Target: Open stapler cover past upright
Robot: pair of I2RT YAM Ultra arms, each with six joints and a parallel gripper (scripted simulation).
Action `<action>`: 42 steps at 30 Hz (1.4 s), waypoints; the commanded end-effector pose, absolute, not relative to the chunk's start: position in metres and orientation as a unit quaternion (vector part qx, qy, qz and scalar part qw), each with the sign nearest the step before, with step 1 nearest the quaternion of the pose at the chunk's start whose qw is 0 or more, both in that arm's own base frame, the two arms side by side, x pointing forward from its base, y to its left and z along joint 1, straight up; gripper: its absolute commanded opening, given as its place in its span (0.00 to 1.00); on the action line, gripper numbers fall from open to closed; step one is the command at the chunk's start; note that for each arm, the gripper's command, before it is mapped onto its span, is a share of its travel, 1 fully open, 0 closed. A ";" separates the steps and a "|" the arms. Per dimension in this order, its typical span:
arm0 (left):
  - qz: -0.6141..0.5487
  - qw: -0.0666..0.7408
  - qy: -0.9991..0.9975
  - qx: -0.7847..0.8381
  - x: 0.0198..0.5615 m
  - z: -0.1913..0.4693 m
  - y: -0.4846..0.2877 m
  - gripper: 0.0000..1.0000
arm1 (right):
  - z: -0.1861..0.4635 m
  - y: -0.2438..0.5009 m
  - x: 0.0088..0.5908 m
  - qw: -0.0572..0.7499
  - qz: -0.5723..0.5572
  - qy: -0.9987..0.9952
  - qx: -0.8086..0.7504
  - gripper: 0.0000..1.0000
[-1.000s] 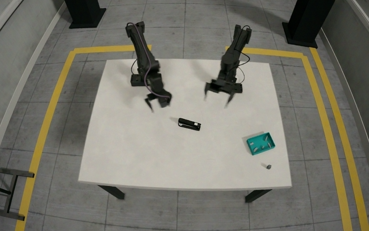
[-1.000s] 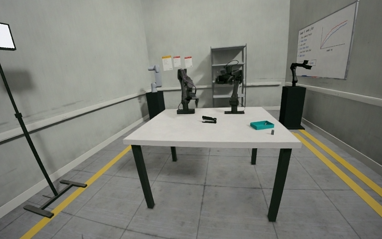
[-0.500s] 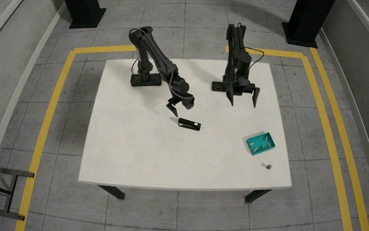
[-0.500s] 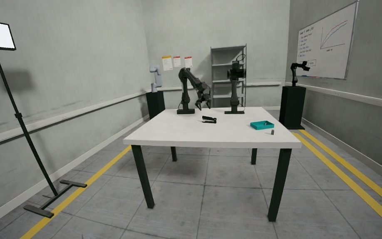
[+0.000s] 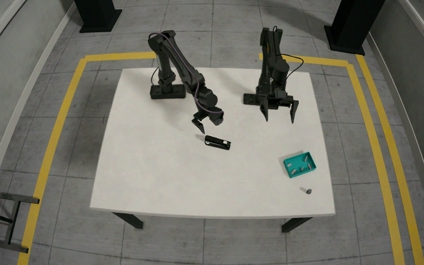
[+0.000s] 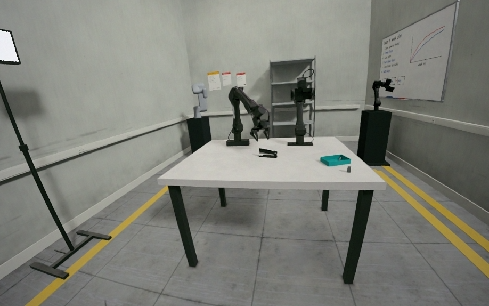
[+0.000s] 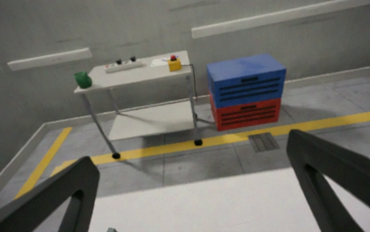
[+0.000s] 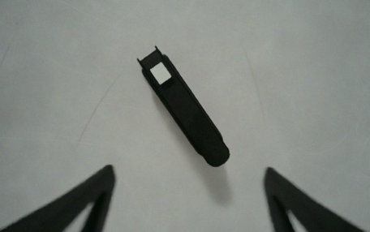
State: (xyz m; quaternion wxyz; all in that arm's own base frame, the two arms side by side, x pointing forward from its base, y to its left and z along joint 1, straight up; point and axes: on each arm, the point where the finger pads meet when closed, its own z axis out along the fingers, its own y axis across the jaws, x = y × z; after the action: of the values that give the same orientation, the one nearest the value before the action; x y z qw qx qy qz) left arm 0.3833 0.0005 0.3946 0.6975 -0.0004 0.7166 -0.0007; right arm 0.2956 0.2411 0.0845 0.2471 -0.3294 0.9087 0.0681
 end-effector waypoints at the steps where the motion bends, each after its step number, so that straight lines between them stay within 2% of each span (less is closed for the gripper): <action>1: 0.001 0.716 0.698 0.001 0.380 0.418 0.002 1.00 | 0.094 0.245 0.299 0.253 0.064 0.903 -0.342 0.77; 4: 0.001 0.716 0.698 0.001 0.380 0.418 0.002 1.00 | 0.086 0.241 0.293 0.220 0.047 0.899 -0.376 0.46; 13: 0.000 0.712 0.702 0.000 0.380 0.413 0.001 1.00 | 0.073 0.251 0.304 0.086 0.008 0.852 -0.517 0.46; 23: 0.000 0.712 0.702 0.000 0.380 0.413 0.001 1.00 | 0.062 0.263 0.319 0.015 0.003 0.809 -0.588 0.46; 42: 0.000 0.712 0.702 0.000 0.380 0.413 0.001 1.00 | 0.047 0.272 0.335 0.010 0.003 0.797 -0.604 0.46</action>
State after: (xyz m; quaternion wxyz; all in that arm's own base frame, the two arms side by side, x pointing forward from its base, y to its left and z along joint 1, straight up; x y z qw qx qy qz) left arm 0.3833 0.0005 0.3946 0.6975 -0.0004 0.7166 -0.0007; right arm 0.3264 0.2739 0.0436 -0.0021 -0.6062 0.7953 -0.0011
